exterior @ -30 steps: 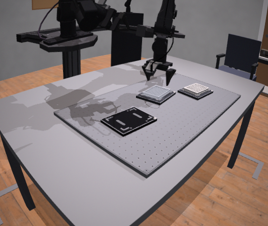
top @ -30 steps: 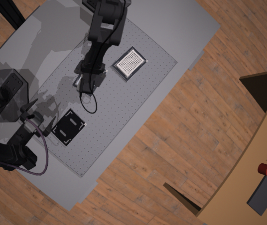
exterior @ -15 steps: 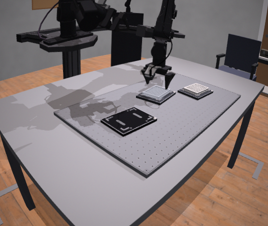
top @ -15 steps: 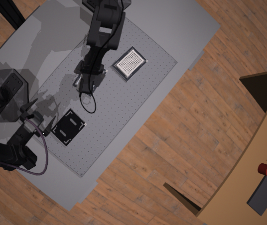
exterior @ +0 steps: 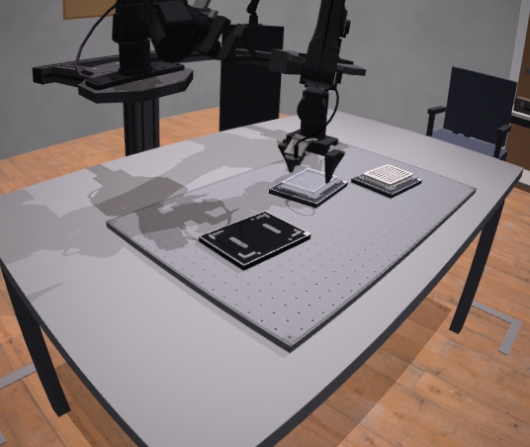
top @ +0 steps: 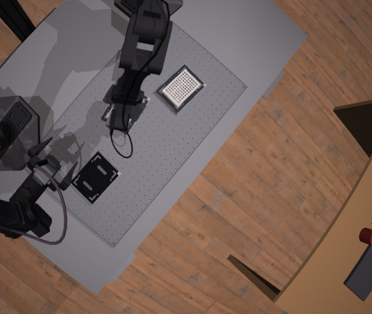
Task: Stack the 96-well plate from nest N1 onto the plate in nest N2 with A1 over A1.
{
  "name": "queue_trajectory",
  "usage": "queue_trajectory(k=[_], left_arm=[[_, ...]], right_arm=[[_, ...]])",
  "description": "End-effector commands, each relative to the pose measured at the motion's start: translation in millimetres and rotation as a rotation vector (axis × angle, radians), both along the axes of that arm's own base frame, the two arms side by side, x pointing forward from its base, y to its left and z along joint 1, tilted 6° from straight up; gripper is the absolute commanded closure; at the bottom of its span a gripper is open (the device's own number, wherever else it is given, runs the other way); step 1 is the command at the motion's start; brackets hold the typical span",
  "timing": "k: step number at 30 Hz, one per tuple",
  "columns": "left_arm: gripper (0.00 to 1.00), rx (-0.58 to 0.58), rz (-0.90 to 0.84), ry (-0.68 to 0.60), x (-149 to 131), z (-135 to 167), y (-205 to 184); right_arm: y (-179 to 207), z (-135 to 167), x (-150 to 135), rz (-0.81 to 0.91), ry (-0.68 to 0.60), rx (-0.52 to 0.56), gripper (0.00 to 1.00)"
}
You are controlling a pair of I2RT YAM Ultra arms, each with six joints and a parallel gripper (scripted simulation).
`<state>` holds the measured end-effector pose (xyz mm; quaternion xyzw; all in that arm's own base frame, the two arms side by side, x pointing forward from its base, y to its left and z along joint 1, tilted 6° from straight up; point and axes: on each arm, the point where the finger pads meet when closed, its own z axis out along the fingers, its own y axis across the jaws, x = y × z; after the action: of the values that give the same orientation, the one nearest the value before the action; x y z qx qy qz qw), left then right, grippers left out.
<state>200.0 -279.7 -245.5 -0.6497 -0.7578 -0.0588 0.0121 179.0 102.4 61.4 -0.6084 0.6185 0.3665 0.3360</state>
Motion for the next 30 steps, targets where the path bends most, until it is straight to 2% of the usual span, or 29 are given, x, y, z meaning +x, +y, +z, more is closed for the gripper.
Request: queue_trajectory(k=[1,15,23,30], left_arm=[[0.0,-0.047,-0.001,-0.027,13.4,-6.4,-14.8],[0.0,-0.021,-0.002,-0.01,7.8,-7.4,-6.0],[0.0,-0.009,-0.001,-0.003,6.5,33.5,-3.8],[0.0,-0.019,-0.001,-0.009,7.7,43.6,-6.2]], right_arm=[[0.3,8.8,7.0,-0.01,-0.023,0.019,0.0],[0.3,8.8,7.0,-0.01,-0.023,0.019,0.0],[0.3,8.8,7.0,-0.01,-0.023,0.019,0.0],[0.3,8.8,7.0,-0.01,-0.023,0.019,0.0]])
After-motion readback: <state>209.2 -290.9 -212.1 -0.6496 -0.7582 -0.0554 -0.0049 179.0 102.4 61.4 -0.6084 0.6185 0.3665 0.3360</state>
